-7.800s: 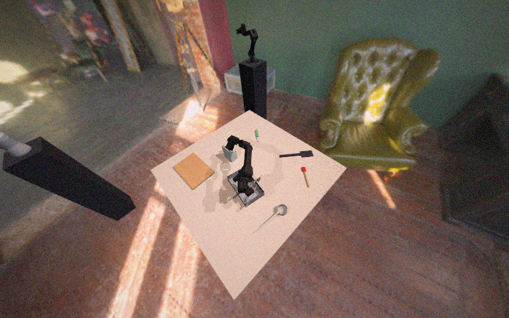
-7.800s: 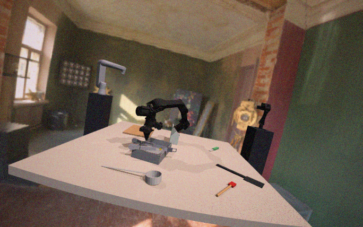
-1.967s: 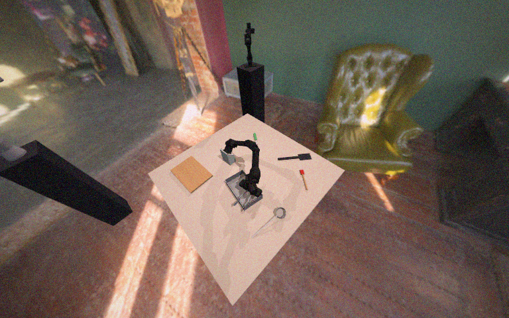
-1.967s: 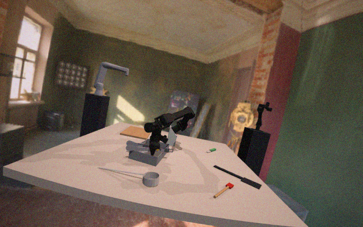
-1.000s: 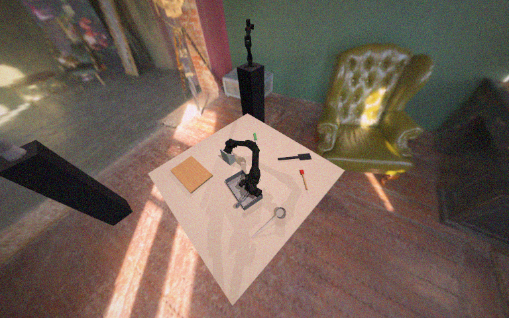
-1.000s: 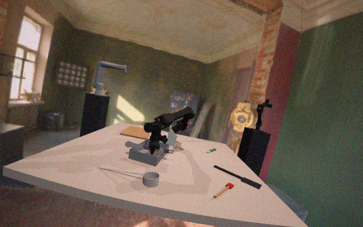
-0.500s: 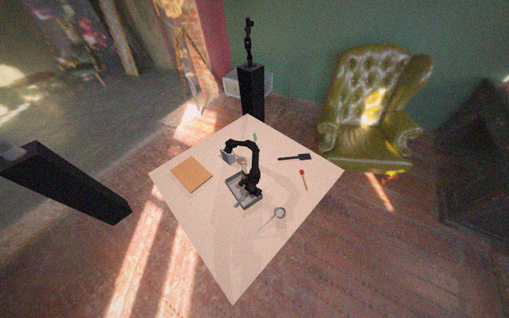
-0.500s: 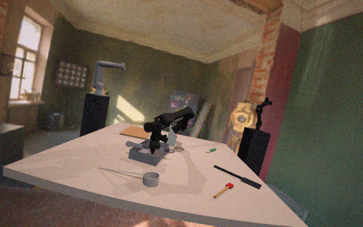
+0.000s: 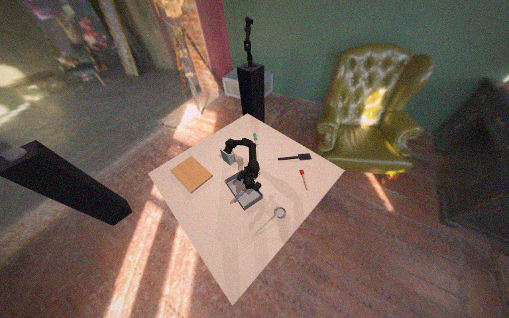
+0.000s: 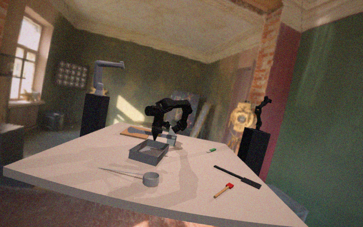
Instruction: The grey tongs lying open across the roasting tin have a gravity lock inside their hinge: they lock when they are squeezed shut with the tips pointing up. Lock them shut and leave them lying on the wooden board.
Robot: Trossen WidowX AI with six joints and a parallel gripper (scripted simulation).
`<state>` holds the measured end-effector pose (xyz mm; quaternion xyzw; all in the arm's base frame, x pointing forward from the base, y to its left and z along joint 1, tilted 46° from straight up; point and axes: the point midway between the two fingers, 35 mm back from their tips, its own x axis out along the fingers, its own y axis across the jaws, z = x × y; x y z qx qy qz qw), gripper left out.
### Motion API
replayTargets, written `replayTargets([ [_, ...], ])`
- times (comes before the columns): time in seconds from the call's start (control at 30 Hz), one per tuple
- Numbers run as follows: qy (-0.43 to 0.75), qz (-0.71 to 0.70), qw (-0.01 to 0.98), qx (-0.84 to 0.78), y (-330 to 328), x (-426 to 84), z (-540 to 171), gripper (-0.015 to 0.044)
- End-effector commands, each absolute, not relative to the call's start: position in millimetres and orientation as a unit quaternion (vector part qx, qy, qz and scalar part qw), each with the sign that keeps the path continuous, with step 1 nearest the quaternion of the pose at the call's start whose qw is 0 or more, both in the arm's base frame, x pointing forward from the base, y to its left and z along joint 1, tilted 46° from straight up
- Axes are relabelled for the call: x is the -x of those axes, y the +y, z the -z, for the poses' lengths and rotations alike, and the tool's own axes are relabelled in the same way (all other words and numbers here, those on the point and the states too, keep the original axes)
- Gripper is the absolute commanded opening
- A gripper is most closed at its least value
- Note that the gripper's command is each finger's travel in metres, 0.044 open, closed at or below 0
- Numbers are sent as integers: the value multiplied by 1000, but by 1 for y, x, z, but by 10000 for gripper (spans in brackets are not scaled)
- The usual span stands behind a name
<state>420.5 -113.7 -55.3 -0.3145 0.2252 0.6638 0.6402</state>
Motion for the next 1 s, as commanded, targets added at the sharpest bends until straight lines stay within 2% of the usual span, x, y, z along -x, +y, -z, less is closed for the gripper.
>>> replayTargets([
  [0.0,225,-664,638,318,-116,-421,53,-150],
  [0.33,260,-650,651,292,-139,-405,73,-150],
  [0.97,409,-565,698,164,-247,-299,156,-150],
])
